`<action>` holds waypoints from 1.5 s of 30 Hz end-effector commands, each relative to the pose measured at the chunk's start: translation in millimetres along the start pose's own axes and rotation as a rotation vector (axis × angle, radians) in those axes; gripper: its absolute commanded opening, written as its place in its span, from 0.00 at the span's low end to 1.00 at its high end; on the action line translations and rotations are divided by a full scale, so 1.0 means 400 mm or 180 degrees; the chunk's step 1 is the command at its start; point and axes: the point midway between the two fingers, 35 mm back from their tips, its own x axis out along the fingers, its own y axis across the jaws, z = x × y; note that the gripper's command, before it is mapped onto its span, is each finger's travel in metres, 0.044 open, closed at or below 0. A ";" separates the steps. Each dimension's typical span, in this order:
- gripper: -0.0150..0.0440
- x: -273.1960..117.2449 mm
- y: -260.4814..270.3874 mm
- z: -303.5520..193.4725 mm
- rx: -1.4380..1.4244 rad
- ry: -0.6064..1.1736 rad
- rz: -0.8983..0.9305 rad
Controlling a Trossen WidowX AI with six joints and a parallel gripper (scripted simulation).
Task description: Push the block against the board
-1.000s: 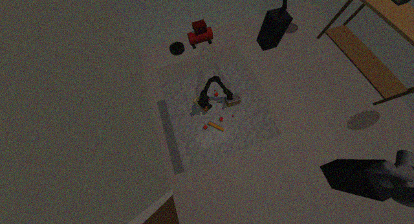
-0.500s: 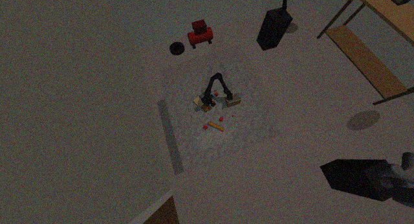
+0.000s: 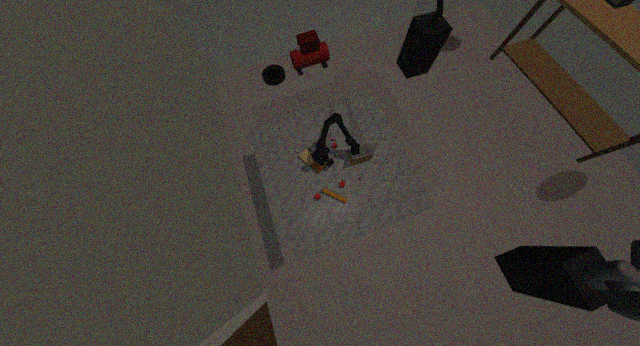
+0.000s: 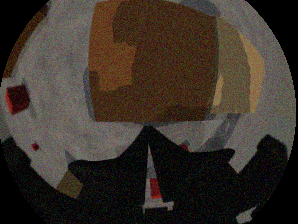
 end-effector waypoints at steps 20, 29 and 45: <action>0.25 -0.005 -0.008 0.057 0.0028 -0.0028 -0.0020; 0.25 -0.005 -0.009 0.022 0.0026 -0.0026 -0.0020; 0.25 -0.003 -0.004 -0.044 0.0023 -0.0022 -0.0020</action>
